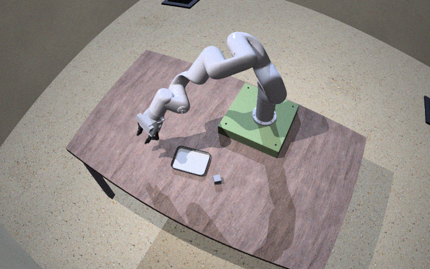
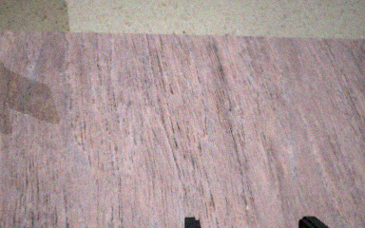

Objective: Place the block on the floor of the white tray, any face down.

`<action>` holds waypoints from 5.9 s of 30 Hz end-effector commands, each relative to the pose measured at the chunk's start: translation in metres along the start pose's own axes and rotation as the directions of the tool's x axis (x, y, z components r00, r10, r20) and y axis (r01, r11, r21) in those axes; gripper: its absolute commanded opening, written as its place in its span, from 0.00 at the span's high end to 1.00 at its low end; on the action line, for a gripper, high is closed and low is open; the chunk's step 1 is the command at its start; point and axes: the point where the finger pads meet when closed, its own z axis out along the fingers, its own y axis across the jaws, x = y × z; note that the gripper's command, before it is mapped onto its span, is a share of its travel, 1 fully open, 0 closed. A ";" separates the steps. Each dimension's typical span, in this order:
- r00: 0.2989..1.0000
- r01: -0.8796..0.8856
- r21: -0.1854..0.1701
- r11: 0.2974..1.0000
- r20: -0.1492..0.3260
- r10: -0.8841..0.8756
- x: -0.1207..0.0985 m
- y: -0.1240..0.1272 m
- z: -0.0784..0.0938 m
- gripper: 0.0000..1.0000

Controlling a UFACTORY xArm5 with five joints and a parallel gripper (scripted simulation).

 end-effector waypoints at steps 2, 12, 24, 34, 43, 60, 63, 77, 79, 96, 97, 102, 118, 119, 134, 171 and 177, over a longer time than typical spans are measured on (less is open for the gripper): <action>0.979 0.191 0.169 0.967 0.031 -0.199 0.007 -0.076 -0.005 0.44; 0.914 0.367 0.296 0.882 0.062 -0.402 -0.003 -0.190 -0.018 0.44; 0.747 0.568 0.457 0.685 0.064 -0.662 -0.051 -0.310 -0.053 0.44; 0.664 0.624 0.511 0.591 0.052 -0.746 -0.083 -0.360 -0.076 0.44; 0.664 0.624 0.511 0.591 0.052 -0.746 -0.083 -0.360 -0.076 0.44; 0.664 0.624 0.511 0.591 0.052 -0.746 -0.083 -0.360 -0.076 0.45; 0.664 0.624 0.511 0.591 0.052 -0.746 -0.083 -0.360 -0.076 0.45; 0.664 0.624 0.511 0.591 0.053 -0.746 -0.085 -0.362 -0.070 0.45; 0.664 0.624 0.511 0.591 0.053 -0.746 -0.086 -0.363 -0.068 0.45; 0.664 0.624 0.511 0.591 0.053 -0.746 -0.092 -0.367 -0.055 0.45; 0.664 0.624 0.511 0.591 0.053 -0.746 -0.092 -0.367 -0.055 0.45; 0.664 0.624 0.511 0.591 0.053 -0.746 -0.093 -0.367 -0.055 0.45; 0.664 0.624 0.511 0.591 0.053 -0.746 -0.093 -0.367 -0.055 0.45; 0.664 0.624 0.511 0.591 0.053 -0.746 -0.093 -0.367 -0.055 0.45; 0.664 0.624 0.511 0.591 0.053 -0.746 -0.102 -0.374 -0.034 0.45; 0.664 0.624 0.511 0.591 0.053 -0.746 -0.106 -0.377 -0.027 1.00; 0.664 0.624 0.511 0.591 0.053 -0.746 -0.106 -0.377 -0.027 1.00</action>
